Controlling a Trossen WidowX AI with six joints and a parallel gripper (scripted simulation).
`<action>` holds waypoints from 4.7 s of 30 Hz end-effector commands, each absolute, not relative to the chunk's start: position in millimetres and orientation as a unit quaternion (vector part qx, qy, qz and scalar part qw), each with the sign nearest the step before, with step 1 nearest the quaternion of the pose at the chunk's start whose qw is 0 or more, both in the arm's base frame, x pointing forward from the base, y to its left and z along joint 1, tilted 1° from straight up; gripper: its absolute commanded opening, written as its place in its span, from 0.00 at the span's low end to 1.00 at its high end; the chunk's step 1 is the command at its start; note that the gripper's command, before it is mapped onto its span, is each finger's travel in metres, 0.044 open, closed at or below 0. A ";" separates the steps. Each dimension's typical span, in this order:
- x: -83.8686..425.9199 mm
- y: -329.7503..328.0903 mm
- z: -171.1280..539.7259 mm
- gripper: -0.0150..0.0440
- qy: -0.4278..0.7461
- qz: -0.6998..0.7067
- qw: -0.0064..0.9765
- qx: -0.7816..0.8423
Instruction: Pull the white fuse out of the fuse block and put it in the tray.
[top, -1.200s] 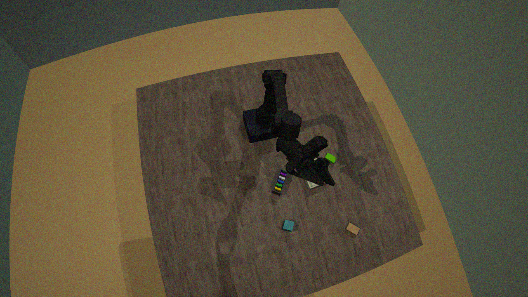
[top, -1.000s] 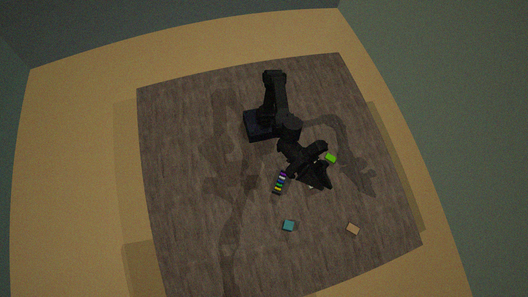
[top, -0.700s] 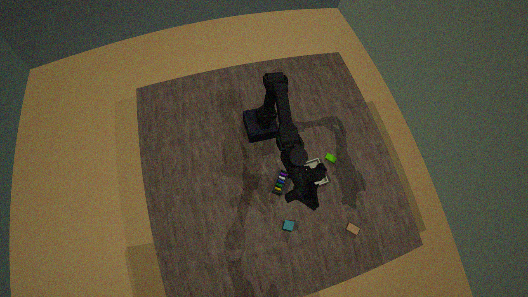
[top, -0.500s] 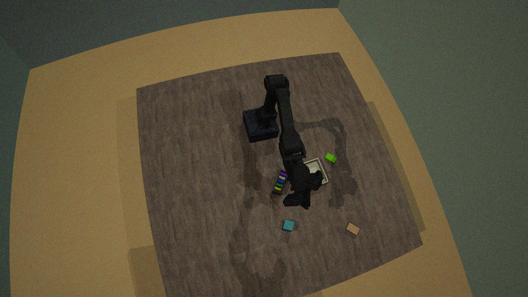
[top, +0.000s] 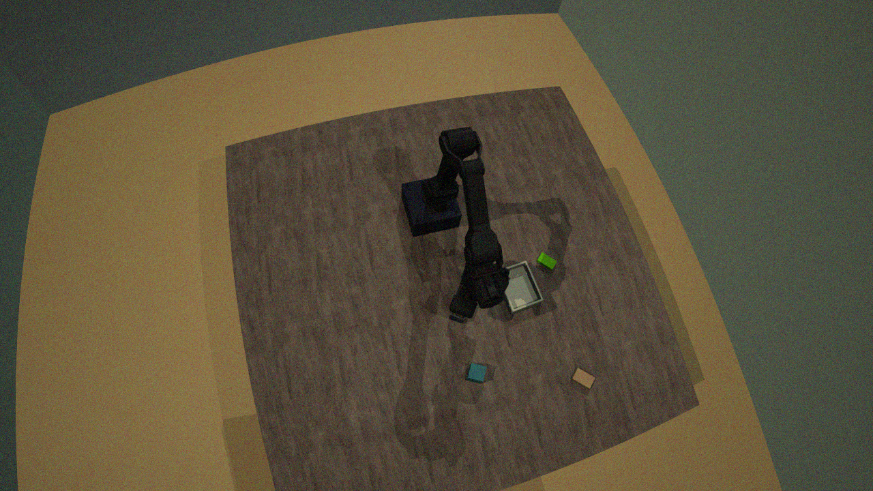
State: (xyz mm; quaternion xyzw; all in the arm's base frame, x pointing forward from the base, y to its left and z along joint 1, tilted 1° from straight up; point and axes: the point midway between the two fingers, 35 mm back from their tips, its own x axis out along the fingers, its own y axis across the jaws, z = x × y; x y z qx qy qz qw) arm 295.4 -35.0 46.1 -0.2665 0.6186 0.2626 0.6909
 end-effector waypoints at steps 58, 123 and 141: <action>283.5 -30.8 5.7 0.37 0.643 0.274 0.663 -0.268; 284.1 -30.8 18.8 0.25 0.642 0.275 0.663 -0.268; 283.7 -31.1 27.7 0.25 0.642 0.275 0.663 -0.268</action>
